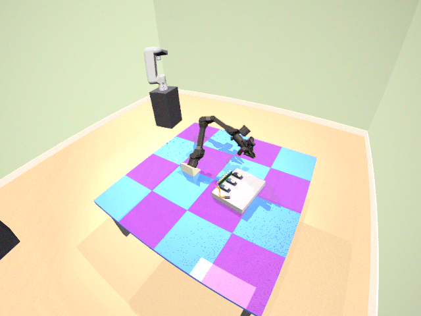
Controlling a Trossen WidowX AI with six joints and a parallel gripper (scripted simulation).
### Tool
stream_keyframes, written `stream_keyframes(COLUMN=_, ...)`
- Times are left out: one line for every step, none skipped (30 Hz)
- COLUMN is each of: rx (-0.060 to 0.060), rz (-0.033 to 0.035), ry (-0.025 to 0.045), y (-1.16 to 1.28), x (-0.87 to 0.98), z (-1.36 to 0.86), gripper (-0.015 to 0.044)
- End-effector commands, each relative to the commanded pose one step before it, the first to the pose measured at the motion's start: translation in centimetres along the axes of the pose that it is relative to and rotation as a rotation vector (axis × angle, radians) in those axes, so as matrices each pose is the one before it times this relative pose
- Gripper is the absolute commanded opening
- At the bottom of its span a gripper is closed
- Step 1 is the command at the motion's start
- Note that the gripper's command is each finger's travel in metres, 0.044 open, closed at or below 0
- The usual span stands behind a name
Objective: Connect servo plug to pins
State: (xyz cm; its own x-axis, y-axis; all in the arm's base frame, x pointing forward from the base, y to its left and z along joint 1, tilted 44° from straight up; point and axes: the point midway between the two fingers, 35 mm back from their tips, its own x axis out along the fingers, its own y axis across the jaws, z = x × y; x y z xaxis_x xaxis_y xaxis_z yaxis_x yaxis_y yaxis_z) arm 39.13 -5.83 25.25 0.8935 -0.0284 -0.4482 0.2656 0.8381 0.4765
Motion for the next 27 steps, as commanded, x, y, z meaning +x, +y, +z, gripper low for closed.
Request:
stream_keyframes(rx=0.0870, rz=-0.03423, ry=0.05771, y=-1.242, x=1.257, z=-0.253, gripper=0.0115)
stream_keyframes(rx=0.0232, rz=-0.00944, ry=0.01411, y=-0.317, x=0.295, z=-0.011, gripper=0.0115)
stream_keyframes(rx=0.0234, rz=-0.00958, ry=0.01394, y=-0.318, x=0.293, z=-0.002, gripper=0.0115)
stream_keyframes(rx=0.0236, rz=-0.00972, ry=0.01377, y=-0.319, x=0.292, z=0.006, gripper=0.0115)
stream_keyframes(rx=0.0238, rz=-0.00985, ry=0.01360, y=-0.320, x=0.290, z=0.015, gripper=0.0115)
stream_keyframes(rx=0.0240, rz=-0.00997, ry=0.01343, y=-0.321, x=0.289, z=0.024, gripper=0.0115)
stream_keyframes(rx=0.0242, rz=-0.01009, ry=0.01326, y=-0.322, x=0.287, z=0.032, gripper=0.0115)
stream_keyframes(rx=0.0244, rz=-0.01020, ry=0.01309, y=-0.322, x=0.285, z=0.041, gripper=0.0115)
stream_keyframes(rx=0.0246, rz=-0.01031, ry=0.01292, y=-0.322, x=0.284, z=0.050, gripper=0.0115)
stream_keyframes(rx=0.0248, rz=-0.01042, ry=0.01275, y=-0.321, x=0.282, z=0.059, gripper=0.0115)
stream_keyframes(rx=0.0250, rz=-0.01051, ry=0.01258, y=-0.321, x=0.280, z=0.068, gripper=0.0115)
stream_keyframes(rx=0.0251, rz=-0.01061, ry=0.01241, y=-0.320, x=0.278, z=0.076, gripper=0.0115)
stream_keyframes(rx=0.0253, rz=-0.01070, ry=0.01224, y=-0.319, x=0.276, z=0.085, gripper=0.0115)
stream_keyframes(rx=0.0255, rz=-0.01078, ry=0.01207, y=-0.318, x=0.274, z=0.094, gripper=0.0115)
stream_keyframes(rx=0.0257, rz=-0.01086, ry=0.01190, y=-0.316, x=0.272, z=0.102, gripper=0.0115)
stream_keyframes(rx=0.0259, rz=-0.01094, ry=0.01173, y=-0.314, x=0.270, z=0.111, gripper=0.0115)
stream_keyframes(rx=0.0260, rz=-0.01101, ry=0.01156, y=-0.312, x=0.268, z=0.120, gripper=0.0115)
stream_keyframes(rx=0.0262, rz=-0.01107, ry=0.01140, y=-0.310, x=0.266, z=0.128, gripper=0.0115)
stream_keyframes(rx=0.0264, rz=-0.01114, ry=0.01123, y=-0.307, x=0.264, z=0.137, gripper=0.0115)
stream_keyframes(rx=0.0265, rz=-0.01119, ry=0.01107, y=-0.304, x=0.262, z=0.145, gripper=0.0115)
stream_keyframes(rx=0.0267, rz=-0.01125, ry=0.01091, y=-0.301, x=0.259, z=0.153, gripper=0.0115)
stream_keyframes(rx=0.0269, rz=-0.01130, ry=0.01075, y=-0.298, x=0.257, z=0.161, gripper=0.0115)
stream_keyframes(rx=0.0270, rz=-0.01135, ry=0.01060, y=-0.294, x=0.255, z=0.169, gripper=0.0115)
stream_keyframes(rx=0.0272, rz=-0.01139, ry=0.01044, y=-0.290, x=0.252, z=0.177, gripper=0.0115)
stream_keyframes(rx=0.0273, rz=-0.01143, ry=0.01029, y=-0.286, x=0.250, z=0.185, gripper=0.0115)
stream_keyframes(rx=0.0275, rz=-0.01147, ry=0.01014, y=-0.282, x=0.248, z=0.193, gripper=0.0115)
stream_keyframes(rx=0.0276, rz=-0.01150, ry=0.00999, y=-0.277, x=0.245, z=0.201, gripper=0.0115)
